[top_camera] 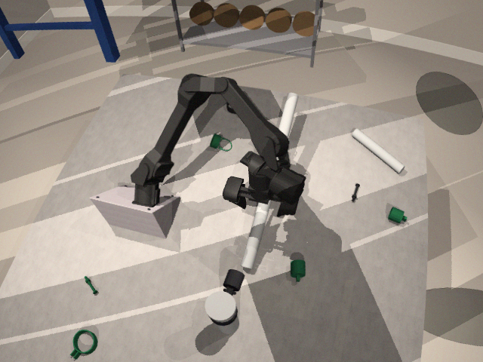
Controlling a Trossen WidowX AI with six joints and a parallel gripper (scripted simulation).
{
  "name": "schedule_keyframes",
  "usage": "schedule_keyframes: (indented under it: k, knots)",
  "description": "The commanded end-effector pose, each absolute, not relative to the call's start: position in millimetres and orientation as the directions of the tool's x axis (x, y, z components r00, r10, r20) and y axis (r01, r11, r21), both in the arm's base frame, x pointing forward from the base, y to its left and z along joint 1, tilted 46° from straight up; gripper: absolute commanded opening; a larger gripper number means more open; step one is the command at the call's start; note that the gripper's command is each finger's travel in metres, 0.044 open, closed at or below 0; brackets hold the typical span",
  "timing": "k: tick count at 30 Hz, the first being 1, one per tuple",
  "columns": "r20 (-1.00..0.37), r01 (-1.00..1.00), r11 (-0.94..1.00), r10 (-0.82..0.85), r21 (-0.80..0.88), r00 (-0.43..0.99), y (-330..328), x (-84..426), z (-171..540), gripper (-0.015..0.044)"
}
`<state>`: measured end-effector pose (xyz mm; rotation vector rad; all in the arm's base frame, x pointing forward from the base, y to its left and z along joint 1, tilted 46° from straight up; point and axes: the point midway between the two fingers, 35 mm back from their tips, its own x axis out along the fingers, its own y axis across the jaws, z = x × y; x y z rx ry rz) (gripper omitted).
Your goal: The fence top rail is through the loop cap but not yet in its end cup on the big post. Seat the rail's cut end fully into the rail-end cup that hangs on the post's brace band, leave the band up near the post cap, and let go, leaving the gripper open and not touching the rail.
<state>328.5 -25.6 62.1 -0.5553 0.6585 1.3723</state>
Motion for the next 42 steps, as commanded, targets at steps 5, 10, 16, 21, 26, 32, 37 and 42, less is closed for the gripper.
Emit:
schedule_keyframes:
  k: [5, 10, 16, 21, 26, 32, 37, 42]
  knots:
    - [-0.704, -0.991, 0.127, 0.706, 0.029, 0.071, -11.9, 328.3, 48.1, 0.0440]
    - [-0.704, -0.991, 0.127, 0.707, 0.028, 0.071, -5.9, 328.8, 42.3, 0.0440]
    - [-0.704, -0.991, 0.128, 0.706, 0.028, 0.071, -1.2, 329.9, 37.3, 0.0440]
    - [-0.705, -0.991, 0.128, 0.706, 0.028, 0.071, 4.4, 330.9, 31.3, 0.0440]
    - [-0.705, -0.991, 0.128, 0.706, 0.028, 0.071, 10.1, 331.8, 25.5, 0.0440]
    - [-0.705, -0.991, 0.128, 0.706, 0.028, 0.071, 17.0, 332.5, 18.7, 0.0440]
    - [-0.704, -0.991, 0.128, 0.706, 0.028, 0.071, 22.9, 332.8, 13.1, 0.0440]
    - [-0.704, -0.991, 0.128, 0.707, 0.028, 0.071, 28.8, 333.0, 7.7, 0.0440]
